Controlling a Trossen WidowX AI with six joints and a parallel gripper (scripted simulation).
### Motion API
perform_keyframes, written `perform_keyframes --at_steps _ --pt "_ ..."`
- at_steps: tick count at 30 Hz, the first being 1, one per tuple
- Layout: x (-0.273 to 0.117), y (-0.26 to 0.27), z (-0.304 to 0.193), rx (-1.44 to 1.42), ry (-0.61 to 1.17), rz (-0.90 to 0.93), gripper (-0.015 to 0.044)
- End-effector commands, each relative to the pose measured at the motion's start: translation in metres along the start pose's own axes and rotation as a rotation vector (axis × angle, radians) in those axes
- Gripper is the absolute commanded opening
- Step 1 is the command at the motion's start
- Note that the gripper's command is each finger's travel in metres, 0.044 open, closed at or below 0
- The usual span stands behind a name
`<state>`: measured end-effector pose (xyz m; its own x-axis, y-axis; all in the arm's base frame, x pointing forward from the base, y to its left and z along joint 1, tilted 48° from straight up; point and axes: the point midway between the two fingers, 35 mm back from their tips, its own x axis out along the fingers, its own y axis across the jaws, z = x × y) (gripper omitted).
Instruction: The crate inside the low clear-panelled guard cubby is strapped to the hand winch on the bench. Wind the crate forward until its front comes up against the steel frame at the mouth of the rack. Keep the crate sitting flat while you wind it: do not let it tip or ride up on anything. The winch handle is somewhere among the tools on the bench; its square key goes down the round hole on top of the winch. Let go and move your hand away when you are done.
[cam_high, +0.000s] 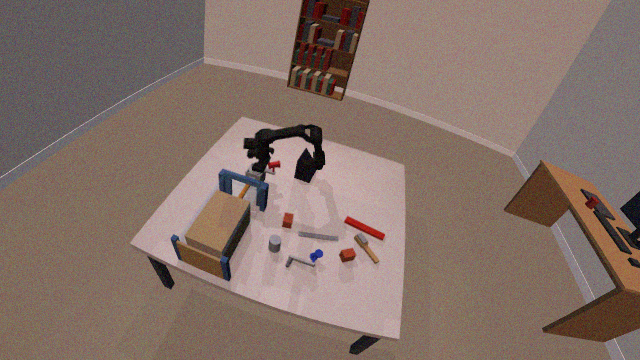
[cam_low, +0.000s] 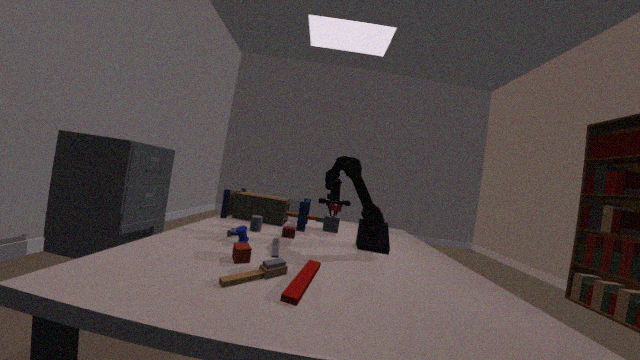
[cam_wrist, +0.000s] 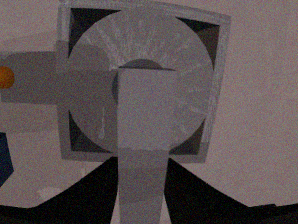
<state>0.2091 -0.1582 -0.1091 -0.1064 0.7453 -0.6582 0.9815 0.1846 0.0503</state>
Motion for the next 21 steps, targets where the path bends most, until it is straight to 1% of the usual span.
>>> perform_keyframes --at_steps 1,10,21 --pt "0.003 0.0011 0.0003 0.013 0.001 0.003 0.0" --pt "0.007 -0.0004 0.0003 -0.03 -0.002 0.002 0.0" --pt "0.0095 0.0006 0.0002 0.015 0.001 0.003 0.0"
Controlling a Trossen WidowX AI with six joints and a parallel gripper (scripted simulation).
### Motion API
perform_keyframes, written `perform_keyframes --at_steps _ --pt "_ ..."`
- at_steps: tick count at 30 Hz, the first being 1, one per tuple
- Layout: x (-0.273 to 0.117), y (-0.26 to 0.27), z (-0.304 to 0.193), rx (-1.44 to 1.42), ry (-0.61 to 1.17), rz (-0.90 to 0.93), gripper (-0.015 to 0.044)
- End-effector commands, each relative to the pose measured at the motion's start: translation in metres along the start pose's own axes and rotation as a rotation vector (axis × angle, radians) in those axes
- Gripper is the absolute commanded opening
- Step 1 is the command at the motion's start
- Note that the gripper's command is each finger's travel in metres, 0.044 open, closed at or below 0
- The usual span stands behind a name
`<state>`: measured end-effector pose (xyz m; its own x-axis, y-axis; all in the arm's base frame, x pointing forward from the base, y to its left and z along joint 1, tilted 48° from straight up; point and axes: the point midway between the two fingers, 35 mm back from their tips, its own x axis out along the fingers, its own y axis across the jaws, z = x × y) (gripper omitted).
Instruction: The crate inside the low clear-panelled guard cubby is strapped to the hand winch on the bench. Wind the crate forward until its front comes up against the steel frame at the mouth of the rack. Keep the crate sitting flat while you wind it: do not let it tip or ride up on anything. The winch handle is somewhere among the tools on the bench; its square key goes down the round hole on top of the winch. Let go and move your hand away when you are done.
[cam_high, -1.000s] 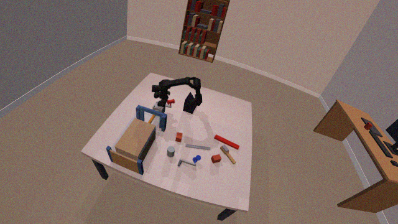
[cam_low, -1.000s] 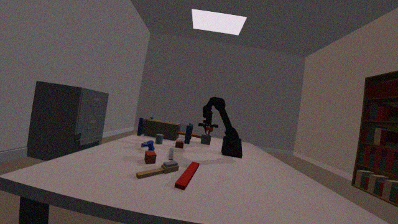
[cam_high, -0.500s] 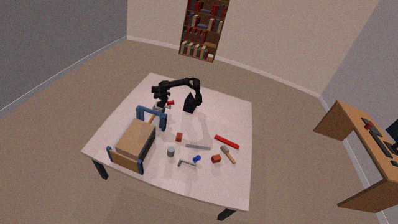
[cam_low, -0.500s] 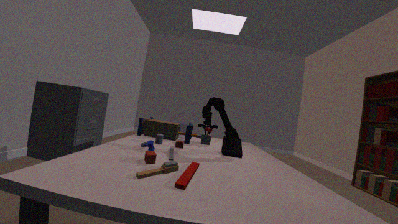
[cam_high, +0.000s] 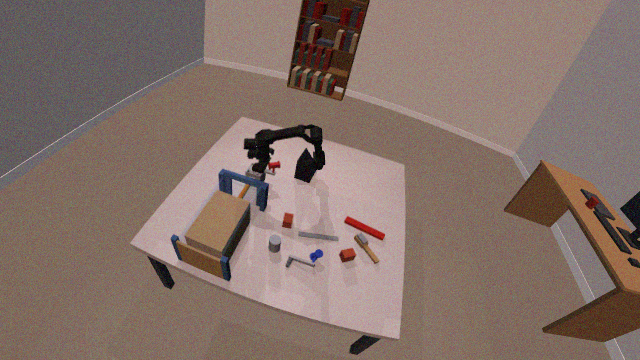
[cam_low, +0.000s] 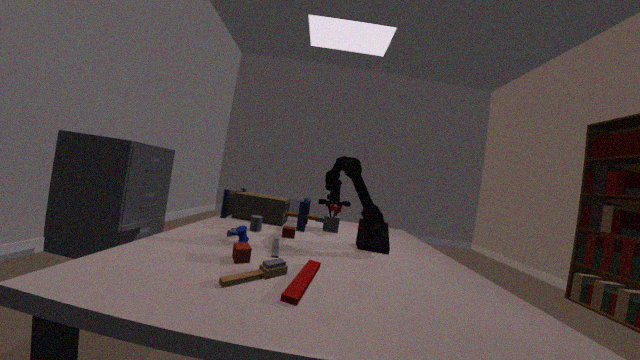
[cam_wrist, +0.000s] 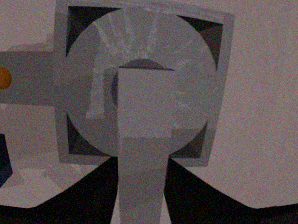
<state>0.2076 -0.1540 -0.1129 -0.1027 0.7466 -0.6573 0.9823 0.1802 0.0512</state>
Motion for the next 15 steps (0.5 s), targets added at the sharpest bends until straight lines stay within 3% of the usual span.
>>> perform_keyframes --at_steps 1,15 --pt "0.0038 0.0015 0.0003 0.013 0.0 -0.001 0.0" --pt "0.0041 0.0029 0.0003 0.057 0.003 0.001 0.0"
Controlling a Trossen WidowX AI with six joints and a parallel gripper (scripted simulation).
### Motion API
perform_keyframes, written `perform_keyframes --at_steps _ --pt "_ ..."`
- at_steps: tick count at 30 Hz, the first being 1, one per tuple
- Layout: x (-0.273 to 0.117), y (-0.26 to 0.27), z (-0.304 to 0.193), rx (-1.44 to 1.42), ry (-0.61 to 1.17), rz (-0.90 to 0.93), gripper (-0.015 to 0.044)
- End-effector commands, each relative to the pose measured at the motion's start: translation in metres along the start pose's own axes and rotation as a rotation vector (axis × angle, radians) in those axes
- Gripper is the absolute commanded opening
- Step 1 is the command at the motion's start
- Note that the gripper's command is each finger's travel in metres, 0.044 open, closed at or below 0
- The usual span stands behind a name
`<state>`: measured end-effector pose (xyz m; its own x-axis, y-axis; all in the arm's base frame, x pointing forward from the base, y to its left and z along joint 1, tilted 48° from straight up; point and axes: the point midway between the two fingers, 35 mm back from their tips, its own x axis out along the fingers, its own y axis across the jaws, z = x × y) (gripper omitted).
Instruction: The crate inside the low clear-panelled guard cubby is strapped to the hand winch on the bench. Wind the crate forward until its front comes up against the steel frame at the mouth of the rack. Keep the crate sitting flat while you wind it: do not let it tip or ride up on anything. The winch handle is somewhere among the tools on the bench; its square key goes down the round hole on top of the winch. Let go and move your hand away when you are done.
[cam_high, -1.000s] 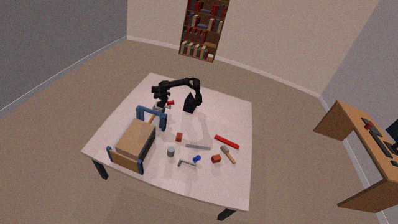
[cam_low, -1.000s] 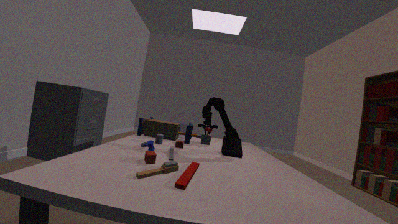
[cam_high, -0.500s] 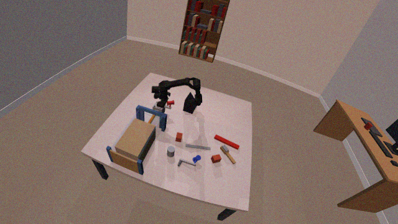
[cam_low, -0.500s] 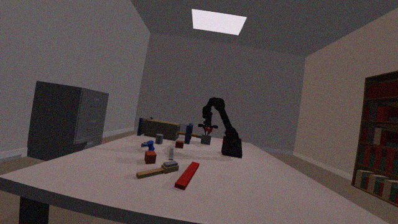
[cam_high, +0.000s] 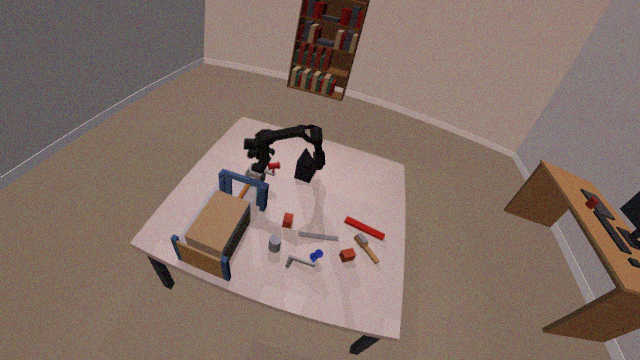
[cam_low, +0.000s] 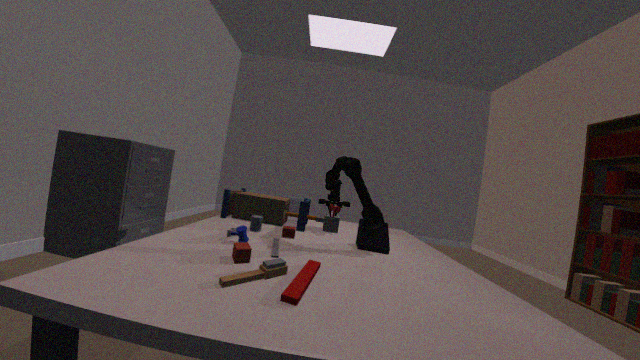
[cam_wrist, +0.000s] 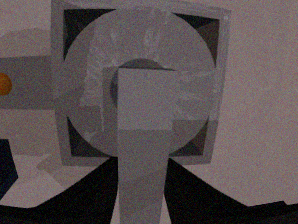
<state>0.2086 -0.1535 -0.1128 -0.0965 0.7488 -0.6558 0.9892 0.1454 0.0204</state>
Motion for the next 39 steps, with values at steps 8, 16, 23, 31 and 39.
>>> perform_keyframes --at_steps 8,16,23,31,39 --pt "0.0041 -0.0011 0.0006 -0.059 -0.003 -0.008 0.0" --pt "0.0041 -0.002 0.0006 -0.082 -0.004 -0.009 0.0" --pt "0.004 -0.0028 0.0006 -0.105 -0.005 -0.01 0.0" --pt "0.0041 -0.0011 0.0004 -0.062 -0.003 -0.008 0.0" --pt "0.0041 -0.0008 0.0004 -0.056 -0.003 -0.008 0.0"
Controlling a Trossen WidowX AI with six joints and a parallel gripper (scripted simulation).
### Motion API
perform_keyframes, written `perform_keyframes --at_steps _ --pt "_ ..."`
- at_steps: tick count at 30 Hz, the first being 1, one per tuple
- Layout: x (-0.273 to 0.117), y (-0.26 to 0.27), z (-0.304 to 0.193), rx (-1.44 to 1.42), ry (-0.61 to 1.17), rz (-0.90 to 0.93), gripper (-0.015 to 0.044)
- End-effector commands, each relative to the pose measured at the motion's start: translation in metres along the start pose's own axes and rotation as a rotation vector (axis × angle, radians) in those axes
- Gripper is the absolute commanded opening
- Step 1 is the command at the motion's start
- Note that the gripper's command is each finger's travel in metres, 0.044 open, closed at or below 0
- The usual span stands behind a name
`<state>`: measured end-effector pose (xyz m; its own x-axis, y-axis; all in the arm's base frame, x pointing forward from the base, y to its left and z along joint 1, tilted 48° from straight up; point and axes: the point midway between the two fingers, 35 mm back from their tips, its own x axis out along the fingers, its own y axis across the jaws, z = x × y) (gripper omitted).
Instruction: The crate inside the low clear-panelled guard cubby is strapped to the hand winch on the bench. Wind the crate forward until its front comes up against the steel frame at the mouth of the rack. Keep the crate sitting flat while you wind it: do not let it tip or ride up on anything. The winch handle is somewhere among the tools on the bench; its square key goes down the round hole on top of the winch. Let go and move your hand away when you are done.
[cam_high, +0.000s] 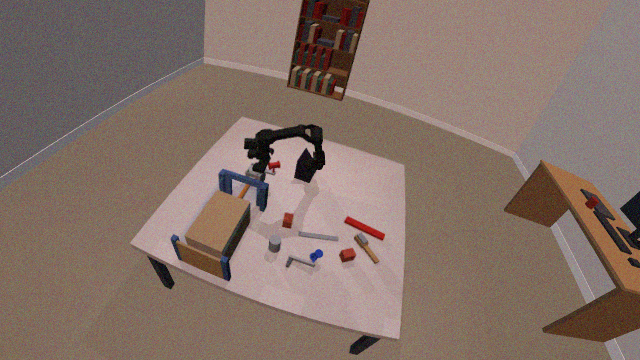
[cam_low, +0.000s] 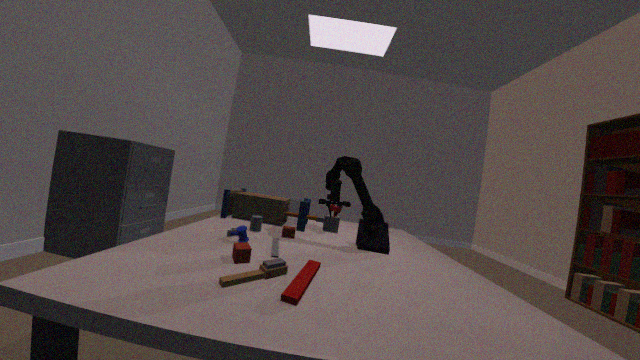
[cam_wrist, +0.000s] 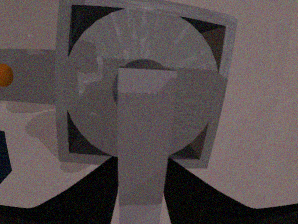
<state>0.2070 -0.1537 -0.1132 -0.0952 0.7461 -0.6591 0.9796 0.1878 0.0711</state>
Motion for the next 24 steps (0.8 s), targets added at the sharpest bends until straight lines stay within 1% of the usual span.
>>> perform_keyframes --at_steps 1,24 --pt "0.0039 0.0014 0.0003 0.027 0.003 -0.008 0.0" --pt "0.0034 0.0027 0.0004 0.053 0.004 -0.007 0.0"
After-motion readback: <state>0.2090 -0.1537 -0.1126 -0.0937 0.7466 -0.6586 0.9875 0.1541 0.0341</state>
